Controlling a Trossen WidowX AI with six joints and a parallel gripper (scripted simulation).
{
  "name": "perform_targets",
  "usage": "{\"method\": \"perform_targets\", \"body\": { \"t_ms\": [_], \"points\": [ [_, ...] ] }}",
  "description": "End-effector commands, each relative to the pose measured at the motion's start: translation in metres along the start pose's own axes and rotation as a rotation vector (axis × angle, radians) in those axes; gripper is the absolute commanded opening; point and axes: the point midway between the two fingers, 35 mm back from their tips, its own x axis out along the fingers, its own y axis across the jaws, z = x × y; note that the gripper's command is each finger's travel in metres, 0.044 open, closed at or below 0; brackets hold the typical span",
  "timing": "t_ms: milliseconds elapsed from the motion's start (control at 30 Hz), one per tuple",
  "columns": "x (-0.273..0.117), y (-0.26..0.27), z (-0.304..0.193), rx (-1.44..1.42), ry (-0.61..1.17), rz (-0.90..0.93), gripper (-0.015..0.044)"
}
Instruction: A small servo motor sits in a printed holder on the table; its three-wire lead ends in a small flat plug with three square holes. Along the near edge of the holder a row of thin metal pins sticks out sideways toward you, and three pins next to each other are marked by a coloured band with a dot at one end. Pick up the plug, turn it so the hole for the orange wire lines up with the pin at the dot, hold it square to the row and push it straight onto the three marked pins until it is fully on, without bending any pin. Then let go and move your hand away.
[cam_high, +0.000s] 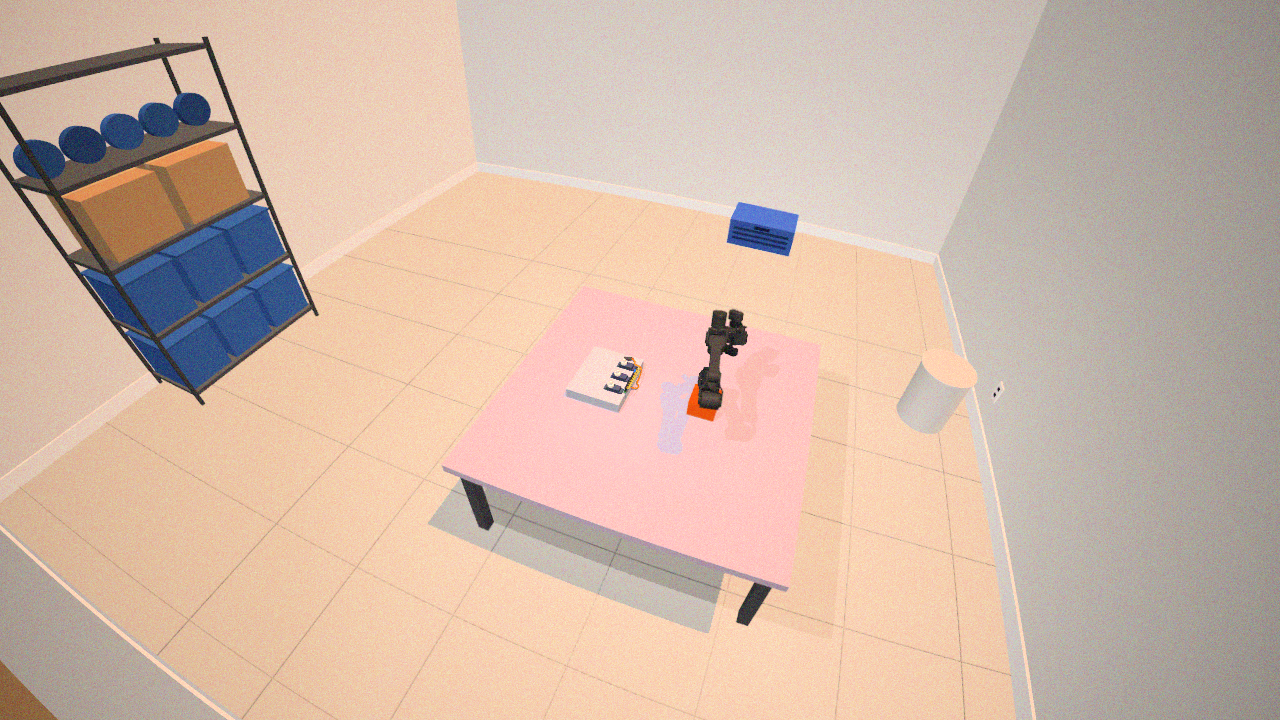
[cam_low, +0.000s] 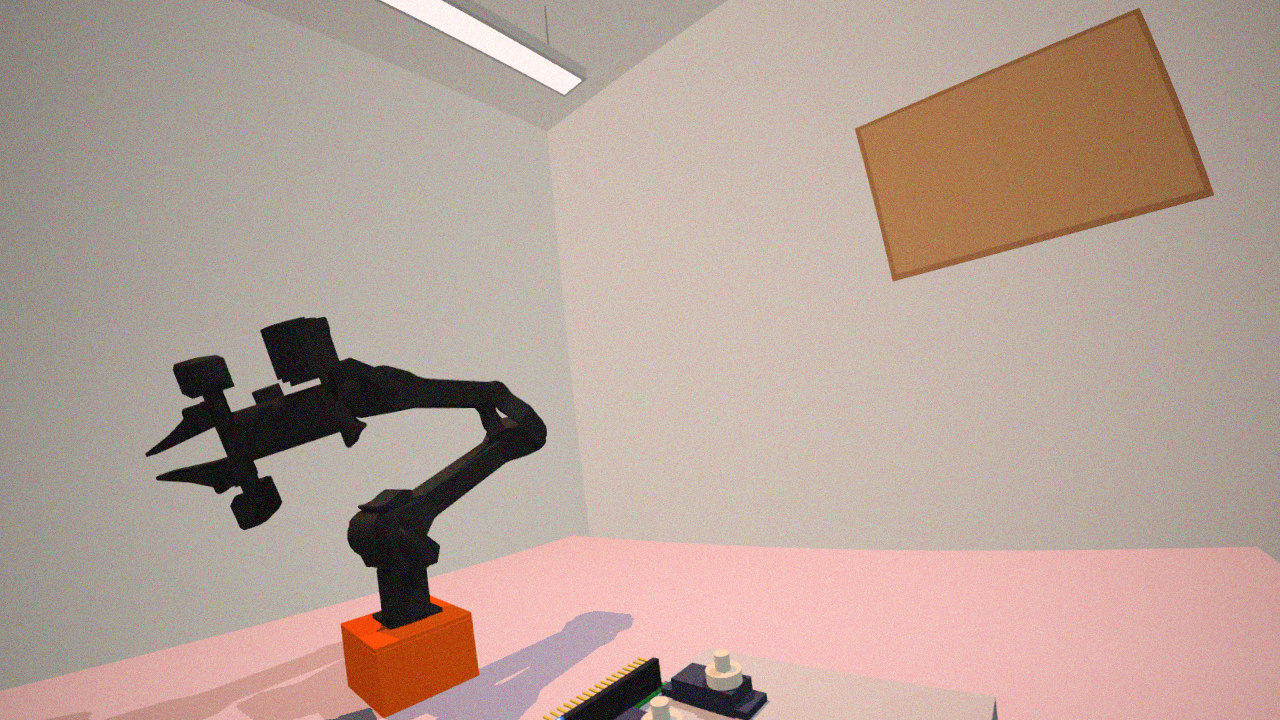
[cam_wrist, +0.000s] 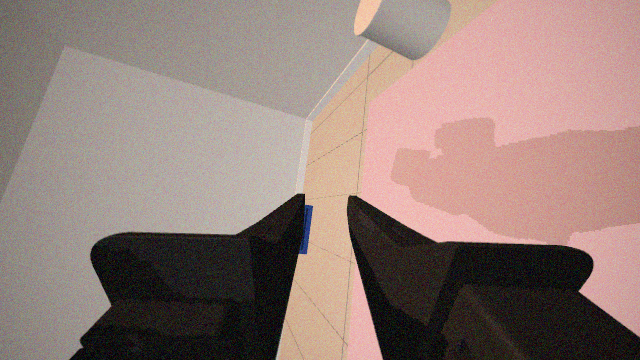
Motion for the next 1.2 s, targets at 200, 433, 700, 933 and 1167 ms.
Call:
{"method": "perform_targets", "body": {
  "t_ms": [200,433,700,933,1167],
  "points": [
    [-0.011,0.022,-0.051,-0.185,0.240,0.084,0.0115],
    [-0.028,0.036,-0.087,-0.320,0.410,0.175,0.0115],
    [-0.056,0.050,-0.126,-0.473,0.594,0.307,0.0115],
    [-0.087,0.060,-0.156,-0.589,0.741,0.443,0.0115],
    [-0.124,0.068,-0.182,-0.701,0.878,0.604,0.0115]
  ]
}}
